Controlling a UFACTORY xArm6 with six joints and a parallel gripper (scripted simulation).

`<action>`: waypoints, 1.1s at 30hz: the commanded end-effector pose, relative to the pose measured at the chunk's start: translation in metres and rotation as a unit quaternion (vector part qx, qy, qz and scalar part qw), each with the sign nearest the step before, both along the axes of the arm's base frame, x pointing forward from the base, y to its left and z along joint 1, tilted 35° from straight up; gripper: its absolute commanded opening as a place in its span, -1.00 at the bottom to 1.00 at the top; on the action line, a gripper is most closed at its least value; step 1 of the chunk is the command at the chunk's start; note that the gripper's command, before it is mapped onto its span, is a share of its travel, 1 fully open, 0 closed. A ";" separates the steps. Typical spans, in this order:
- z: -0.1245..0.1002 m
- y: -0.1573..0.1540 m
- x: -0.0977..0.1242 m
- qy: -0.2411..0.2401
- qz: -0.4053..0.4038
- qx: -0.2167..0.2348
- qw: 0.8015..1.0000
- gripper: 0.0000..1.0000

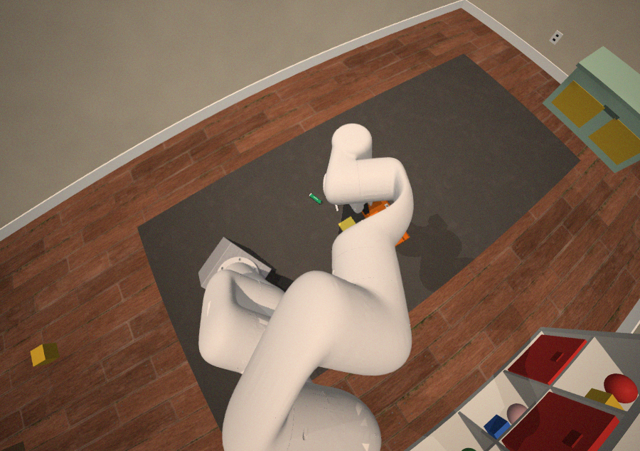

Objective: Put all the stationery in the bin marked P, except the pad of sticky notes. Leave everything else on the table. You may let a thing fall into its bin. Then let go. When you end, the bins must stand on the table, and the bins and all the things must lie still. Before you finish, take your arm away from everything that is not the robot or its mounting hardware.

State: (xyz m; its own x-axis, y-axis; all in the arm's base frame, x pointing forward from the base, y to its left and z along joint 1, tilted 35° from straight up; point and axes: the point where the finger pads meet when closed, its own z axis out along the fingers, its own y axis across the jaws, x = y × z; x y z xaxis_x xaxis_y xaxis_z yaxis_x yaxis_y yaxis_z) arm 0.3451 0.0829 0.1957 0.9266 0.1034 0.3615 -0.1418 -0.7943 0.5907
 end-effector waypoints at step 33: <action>-0.005 -0.058 0.062 0.043 0.010 0.065 0.997 -0.85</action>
State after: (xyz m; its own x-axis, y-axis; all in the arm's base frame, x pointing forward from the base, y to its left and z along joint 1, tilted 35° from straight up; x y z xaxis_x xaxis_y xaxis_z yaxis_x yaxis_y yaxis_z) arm 0.3873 0.0392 0.1924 0.9544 0.0776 0.2883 -0.0800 -0.8638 0.4975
